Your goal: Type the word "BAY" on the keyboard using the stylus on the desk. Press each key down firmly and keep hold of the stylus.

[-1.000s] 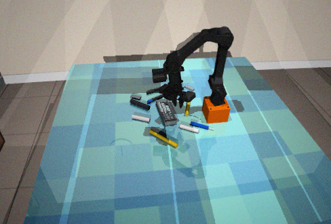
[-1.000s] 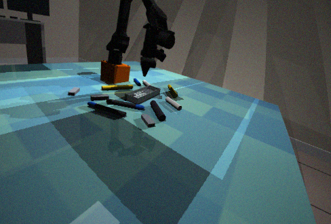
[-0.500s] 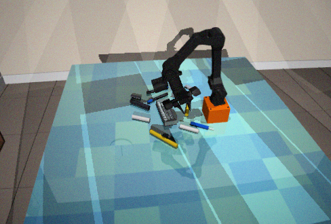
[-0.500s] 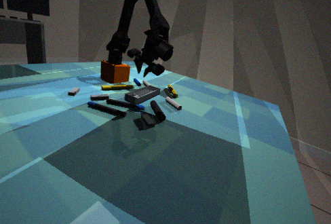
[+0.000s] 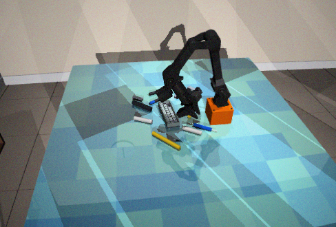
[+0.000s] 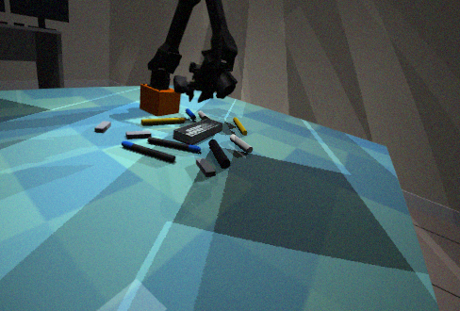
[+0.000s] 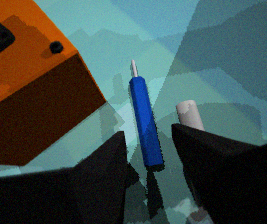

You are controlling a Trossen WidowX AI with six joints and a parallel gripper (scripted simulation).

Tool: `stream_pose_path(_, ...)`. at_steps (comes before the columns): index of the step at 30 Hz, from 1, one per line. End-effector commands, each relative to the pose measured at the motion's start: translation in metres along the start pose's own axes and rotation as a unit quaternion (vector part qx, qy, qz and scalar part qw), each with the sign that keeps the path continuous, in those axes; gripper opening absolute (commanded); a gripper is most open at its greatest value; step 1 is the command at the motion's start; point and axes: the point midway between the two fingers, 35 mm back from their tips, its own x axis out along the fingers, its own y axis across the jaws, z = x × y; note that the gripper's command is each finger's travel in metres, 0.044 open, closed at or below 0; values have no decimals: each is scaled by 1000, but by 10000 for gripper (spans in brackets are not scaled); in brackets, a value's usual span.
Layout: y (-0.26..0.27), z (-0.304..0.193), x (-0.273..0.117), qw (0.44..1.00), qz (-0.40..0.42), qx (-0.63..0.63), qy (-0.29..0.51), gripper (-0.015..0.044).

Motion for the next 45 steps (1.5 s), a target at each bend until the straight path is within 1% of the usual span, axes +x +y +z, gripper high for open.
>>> stream_pose_path(1, -1, 3, 1, 1000, -1, -26, -9, 150)
stream_pose_path(45, -3, -23, 33, 1000, -1, -26, -9, 150)
